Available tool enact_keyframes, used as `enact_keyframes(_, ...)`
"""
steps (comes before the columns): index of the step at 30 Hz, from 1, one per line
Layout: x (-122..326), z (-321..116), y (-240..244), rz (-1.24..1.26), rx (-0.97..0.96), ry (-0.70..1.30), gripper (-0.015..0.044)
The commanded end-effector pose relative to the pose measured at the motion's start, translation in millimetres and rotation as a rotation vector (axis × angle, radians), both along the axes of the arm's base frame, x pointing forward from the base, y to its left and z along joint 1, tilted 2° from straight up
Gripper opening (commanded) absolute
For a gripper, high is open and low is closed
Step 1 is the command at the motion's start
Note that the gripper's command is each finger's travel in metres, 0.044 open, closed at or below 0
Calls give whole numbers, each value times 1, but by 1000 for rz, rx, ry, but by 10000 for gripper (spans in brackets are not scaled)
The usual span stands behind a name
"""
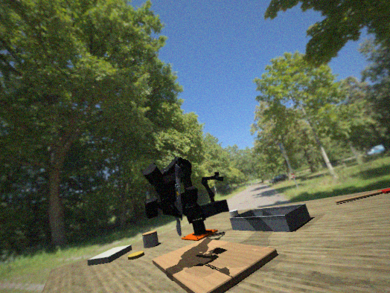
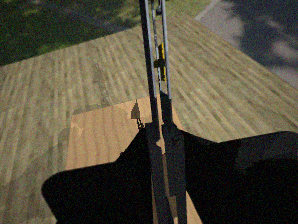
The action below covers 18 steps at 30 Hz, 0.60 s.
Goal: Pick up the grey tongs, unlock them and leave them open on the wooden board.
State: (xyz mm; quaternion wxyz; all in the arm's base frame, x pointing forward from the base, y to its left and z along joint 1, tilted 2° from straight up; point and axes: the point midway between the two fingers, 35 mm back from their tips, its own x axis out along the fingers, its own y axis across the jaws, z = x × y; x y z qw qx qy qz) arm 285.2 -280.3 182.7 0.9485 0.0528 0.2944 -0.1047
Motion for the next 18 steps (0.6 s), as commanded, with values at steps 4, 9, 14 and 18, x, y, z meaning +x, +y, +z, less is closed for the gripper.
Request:
enact_keyframes(4, -9, 6, 8, 17, -46, -104, -150)
enact_keyframes(9, -16, 6, 15, 33, -78, -166, -150)
enact_keyframes(14, -23, 6, 23, 51, -111, -225, -150)
enact_keyframes(18, -28, 6, 29, 65, -134, -263, -150)
